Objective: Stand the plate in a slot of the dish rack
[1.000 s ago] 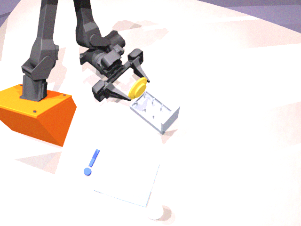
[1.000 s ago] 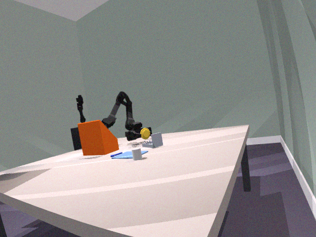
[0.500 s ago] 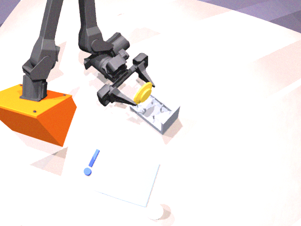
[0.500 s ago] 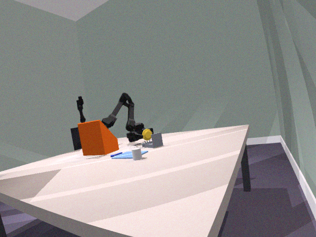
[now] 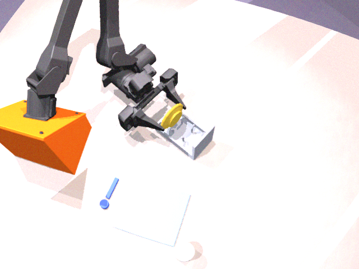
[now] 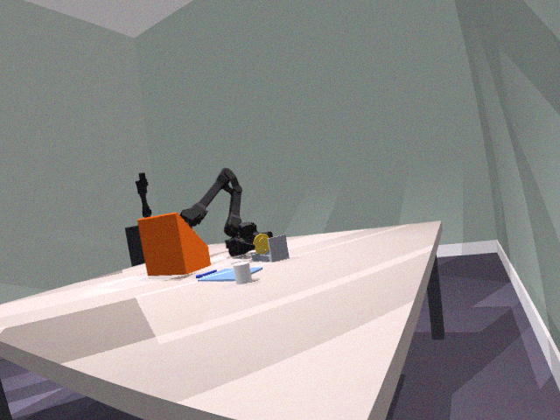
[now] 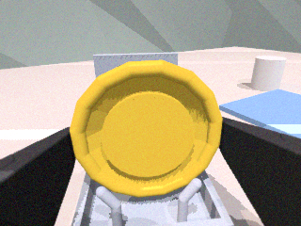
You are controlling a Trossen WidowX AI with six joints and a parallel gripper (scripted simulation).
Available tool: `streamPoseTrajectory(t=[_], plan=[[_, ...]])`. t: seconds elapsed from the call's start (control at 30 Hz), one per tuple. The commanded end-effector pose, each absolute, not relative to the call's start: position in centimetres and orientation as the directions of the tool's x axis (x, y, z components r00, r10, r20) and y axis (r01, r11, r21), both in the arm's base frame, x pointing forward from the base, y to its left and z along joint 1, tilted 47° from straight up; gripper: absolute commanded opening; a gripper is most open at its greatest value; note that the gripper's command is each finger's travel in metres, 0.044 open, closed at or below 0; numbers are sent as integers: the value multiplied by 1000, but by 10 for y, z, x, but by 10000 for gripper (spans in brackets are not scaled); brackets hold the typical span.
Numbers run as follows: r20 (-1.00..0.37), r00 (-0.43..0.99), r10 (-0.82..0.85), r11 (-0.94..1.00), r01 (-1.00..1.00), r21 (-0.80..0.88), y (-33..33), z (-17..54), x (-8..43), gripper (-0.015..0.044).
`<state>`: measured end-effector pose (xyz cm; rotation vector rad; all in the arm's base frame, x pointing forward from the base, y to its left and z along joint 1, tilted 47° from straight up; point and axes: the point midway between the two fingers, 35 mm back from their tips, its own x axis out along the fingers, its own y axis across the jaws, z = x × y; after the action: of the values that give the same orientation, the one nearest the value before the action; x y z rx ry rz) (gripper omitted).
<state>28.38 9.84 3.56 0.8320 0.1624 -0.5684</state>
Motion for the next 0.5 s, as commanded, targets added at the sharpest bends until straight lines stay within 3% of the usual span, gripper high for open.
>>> streamPoseTrajectory(t=[0.0,0.2,0.47], plan=[[-352,839,-415,534,537,652,97,37,284,0],[-352,839,-415,534,537,652,97,37,284,0],[-351,840,-413,532,536,656,98,37,284,210]])
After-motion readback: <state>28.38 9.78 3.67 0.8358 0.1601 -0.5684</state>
